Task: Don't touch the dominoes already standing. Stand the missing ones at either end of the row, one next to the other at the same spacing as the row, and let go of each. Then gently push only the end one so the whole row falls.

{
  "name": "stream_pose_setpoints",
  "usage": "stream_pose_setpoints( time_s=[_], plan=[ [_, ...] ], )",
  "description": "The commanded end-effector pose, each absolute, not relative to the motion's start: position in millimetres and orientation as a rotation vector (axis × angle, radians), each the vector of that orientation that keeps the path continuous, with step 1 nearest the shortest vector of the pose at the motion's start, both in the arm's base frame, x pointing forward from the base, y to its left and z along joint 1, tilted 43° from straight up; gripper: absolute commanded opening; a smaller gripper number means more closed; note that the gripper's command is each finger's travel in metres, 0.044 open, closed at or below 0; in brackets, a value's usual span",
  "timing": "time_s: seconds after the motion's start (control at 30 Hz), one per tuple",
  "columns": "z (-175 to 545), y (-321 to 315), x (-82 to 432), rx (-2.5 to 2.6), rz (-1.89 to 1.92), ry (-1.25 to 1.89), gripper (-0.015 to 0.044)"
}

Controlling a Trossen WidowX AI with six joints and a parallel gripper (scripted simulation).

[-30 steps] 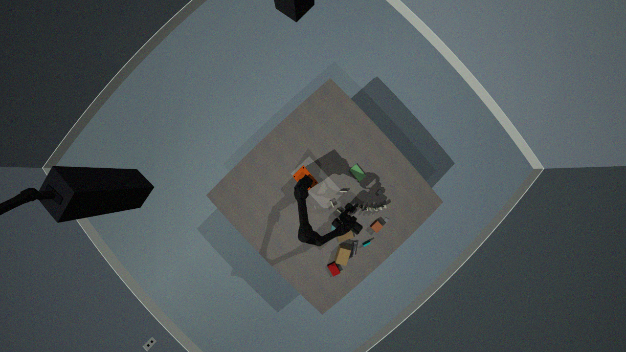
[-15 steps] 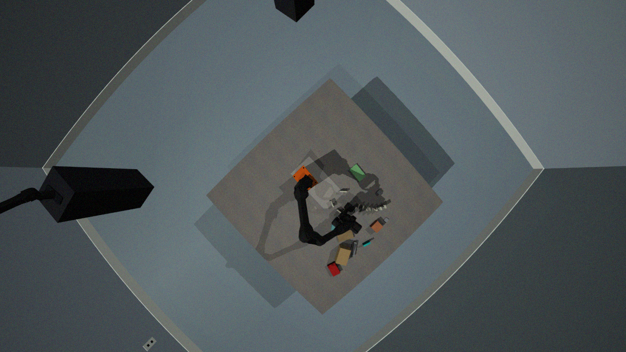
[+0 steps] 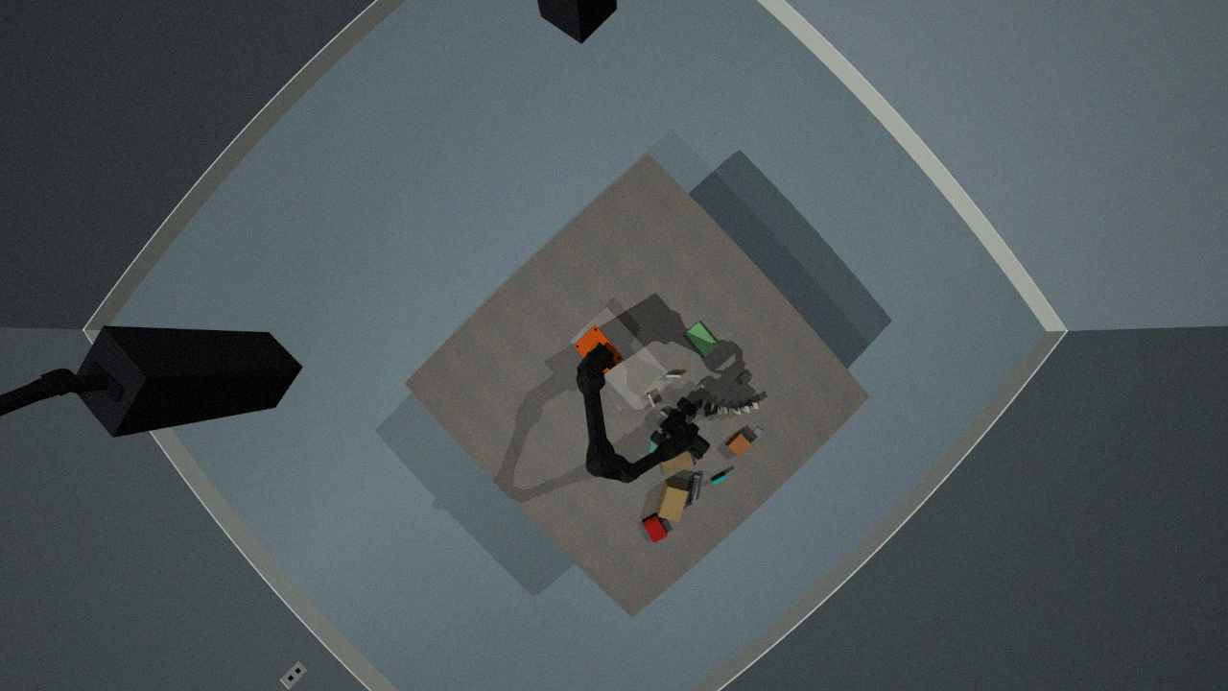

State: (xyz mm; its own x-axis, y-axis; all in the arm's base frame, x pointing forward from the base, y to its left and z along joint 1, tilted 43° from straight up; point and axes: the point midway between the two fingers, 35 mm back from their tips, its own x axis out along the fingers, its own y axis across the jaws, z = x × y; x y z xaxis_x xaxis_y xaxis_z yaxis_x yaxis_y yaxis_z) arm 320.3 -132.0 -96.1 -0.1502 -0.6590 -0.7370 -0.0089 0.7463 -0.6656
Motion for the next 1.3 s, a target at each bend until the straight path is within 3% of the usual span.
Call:
stream_pose_setpoints(
  time_s=[0.0,0.2,0.53,0.73,0.97,1.27],
  plan=[
    [-96.0,-132.5,320.2,-0.551,-0.619,1.640,0.0022],
    [-89.6,-126.4,321.8,-0.550,-0.618,1.640,0.0022],
    [8.9,-33.0,344.7,-0.546,-0.614,1.640,0.0022],
    [15.5,-26.9,346.2,-0.545,-0.613,1.640,0.0022],
    [76.0,-77.8,313.2,-0.496,-0.641,1.621,0.0022],
    [145.6,-139.0,223.5,-0.439,-0.718,1.585,0.0022]
  ],
)
